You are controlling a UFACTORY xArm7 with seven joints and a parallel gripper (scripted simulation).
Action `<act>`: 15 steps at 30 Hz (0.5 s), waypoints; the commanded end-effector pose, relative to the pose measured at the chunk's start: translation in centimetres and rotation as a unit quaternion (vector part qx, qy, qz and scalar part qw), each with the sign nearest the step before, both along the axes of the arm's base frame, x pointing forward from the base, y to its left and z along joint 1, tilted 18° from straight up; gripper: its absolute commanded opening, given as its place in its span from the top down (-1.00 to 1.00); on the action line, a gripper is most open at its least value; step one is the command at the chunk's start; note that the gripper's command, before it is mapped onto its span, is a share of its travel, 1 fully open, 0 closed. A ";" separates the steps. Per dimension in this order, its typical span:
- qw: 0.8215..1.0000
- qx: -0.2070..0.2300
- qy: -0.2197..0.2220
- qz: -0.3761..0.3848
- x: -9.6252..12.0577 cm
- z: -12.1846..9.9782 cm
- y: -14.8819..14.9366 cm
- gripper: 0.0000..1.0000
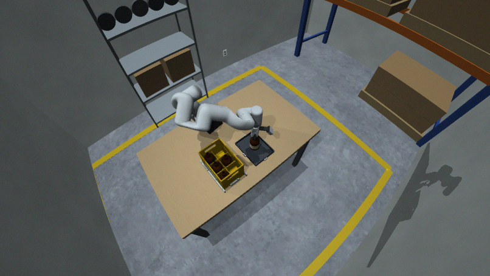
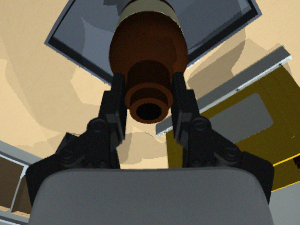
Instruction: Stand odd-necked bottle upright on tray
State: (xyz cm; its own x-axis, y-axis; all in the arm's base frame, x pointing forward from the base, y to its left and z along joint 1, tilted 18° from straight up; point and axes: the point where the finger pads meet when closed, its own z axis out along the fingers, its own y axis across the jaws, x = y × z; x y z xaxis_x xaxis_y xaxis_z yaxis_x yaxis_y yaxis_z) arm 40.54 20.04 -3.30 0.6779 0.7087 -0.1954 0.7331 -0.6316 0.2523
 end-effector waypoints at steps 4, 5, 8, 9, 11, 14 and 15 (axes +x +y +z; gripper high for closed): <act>1.000 0.001 -0.002 0.001 0.1 0.0 0.1 1.00; 1.000 0.001 -0.002 0.001 0.1 0.0 0.1 1.00; 1.000 0.001 -0.002 0.001 0.1 -0.1 0.1 1.00; 1.000 0.001 -0.002 0.001 0.1 -0.1 0.1 1.00; 1.000 0.001 -0.002 0.001 0.1 -0.1 0.1 1.00; 1.000 0.001 -0.002 0.001 0.1 -0.2 0.1 1.00; 1.000 0.001 -0.002 0.001 0.1 -0.3 0.0 1.00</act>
